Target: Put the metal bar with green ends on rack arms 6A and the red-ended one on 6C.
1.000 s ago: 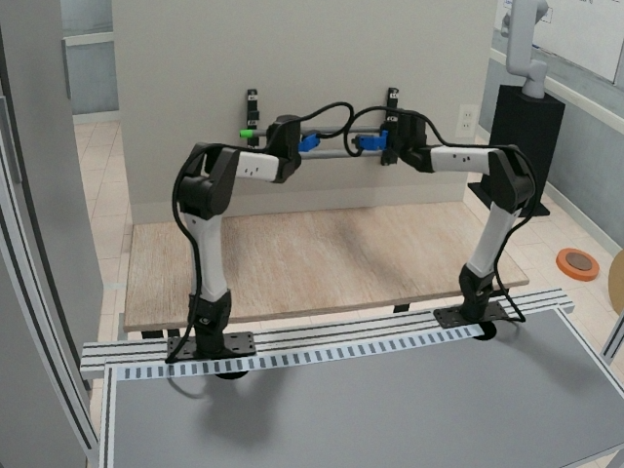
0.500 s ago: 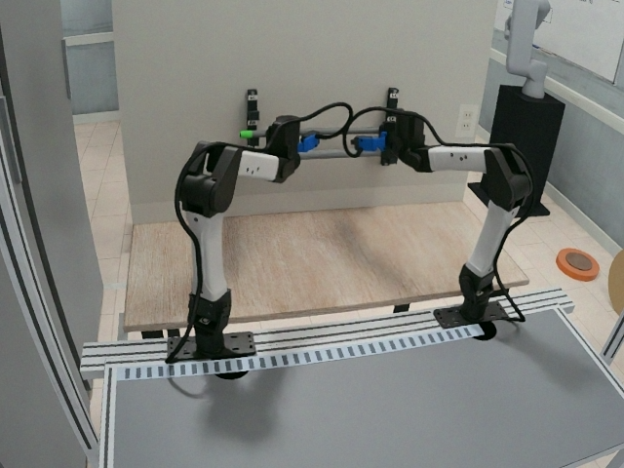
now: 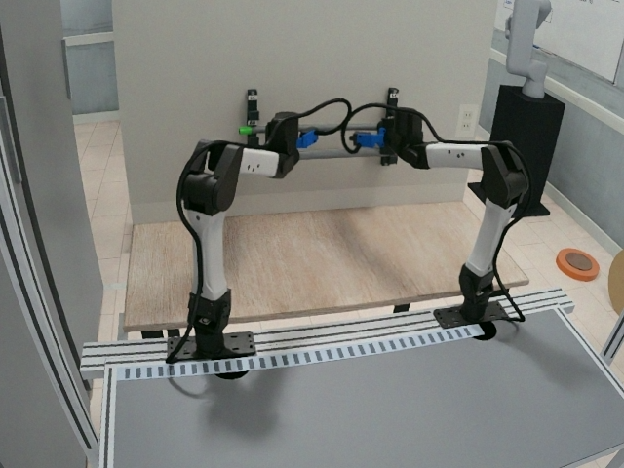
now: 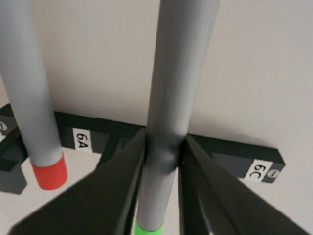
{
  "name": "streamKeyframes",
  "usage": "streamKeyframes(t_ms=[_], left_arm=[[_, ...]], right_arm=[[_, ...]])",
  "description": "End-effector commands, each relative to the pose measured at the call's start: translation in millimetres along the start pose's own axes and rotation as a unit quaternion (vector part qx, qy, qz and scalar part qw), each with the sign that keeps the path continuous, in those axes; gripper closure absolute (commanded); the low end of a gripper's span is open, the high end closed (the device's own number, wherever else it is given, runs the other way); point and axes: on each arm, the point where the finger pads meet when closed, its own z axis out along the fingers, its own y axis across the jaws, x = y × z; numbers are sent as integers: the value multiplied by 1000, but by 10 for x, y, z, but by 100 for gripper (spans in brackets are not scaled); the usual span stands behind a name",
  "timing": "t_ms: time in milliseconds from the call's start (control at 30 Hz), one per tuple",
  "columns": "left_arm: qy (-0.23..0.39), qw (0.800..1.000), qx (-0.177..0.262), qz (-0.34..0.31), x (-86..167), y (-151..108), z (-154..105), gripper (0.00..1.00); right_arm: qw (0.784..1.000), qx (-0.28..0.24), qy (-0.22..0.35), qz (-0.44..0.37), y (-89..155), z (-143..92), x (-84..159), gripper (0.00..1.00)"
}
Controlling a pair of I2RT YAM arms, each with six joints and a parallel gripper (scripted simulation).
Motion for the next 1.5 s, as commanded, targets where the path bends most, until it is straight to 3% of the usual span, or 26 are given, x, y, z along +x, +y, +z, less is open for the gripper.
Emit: streamKeyframes(t_ms=[0,867,1467], left_arm=[[-6,1000,-20,-6,-54,161,67,100],[-6,1000,-20,-6,-56,166,255,100],[-6,1000,-20,-6,-59,-70,264,100]], right_arm=[[999,43,-5,4,-353,39,-16,100],[999,43,-5,4,-383,225,-17,100],[999,43,-5,4,47,262,-21,100]])
